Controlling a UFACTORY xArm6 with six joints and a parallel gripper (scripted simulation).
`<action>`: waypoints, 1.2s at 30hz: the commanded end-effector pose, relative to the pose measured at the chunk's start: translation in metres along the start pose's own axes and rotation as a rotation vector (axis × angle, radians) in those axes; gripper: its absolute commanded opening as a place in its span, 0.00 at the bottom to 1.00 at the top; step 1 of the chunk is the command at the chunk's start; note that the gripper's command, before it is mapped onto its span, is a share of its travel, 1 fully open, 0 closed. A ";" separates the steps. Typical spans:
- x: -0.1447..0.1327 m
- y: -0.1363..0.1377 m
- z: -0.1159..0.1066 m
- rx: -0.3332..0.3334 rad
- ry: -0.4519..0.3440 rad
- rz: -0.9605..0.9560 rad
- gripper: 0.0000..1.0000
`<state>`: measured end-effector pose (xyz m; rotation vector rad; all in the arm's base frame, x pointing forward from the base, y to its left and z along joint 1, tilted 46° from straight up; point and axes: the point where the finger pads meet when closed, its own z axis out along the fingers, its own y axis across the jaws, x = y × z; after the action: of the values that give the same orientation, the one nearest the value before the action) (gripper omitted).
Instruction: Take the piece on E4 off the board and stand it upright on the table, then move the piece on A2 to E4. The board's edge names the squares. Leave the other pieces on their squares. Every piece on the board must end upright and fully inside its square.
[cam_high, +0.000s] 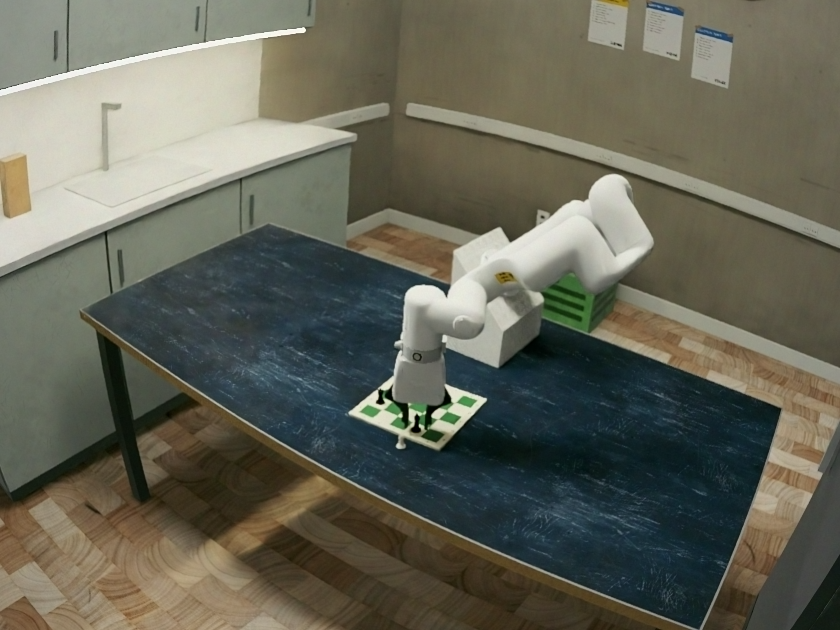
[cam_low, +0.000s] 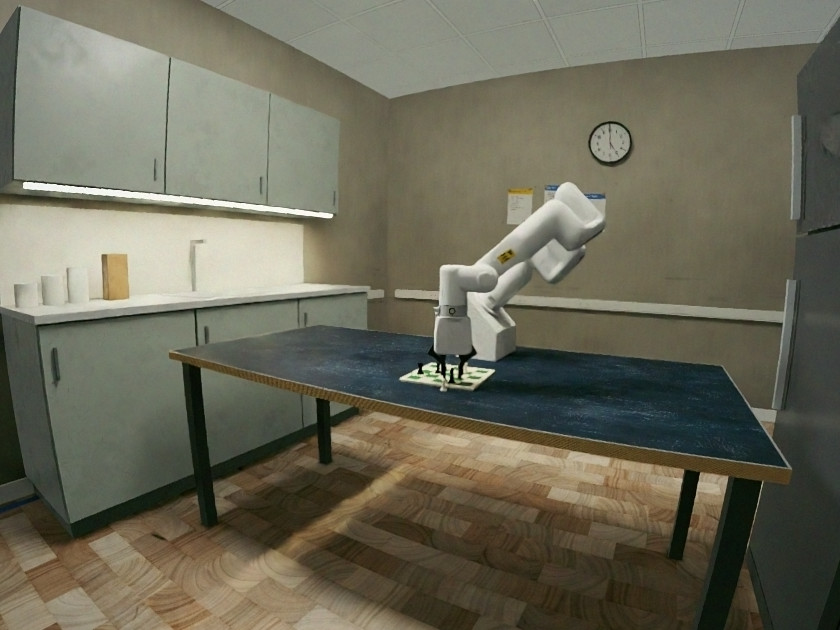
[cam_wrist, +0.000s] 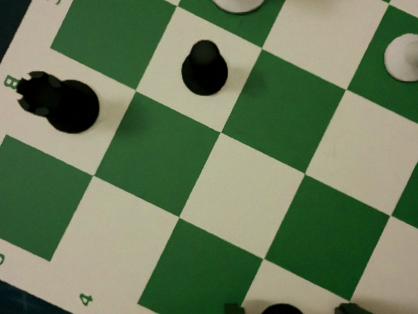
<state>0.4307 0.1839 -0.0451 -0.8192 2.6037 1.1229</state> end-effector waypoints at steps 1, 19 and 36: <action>-0.001 -0.001 -0.001 0.002 -0.002 -0.001 0.39; -0.001 -0.001 -0.001 0.002 -0.002 -0.001 0.39; -0.001 -0.001 -0.001 0.002 -0.002 -0.001 0.00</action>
<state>0.4306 0.1840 -0.0452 -0.8192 2.6038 1.1231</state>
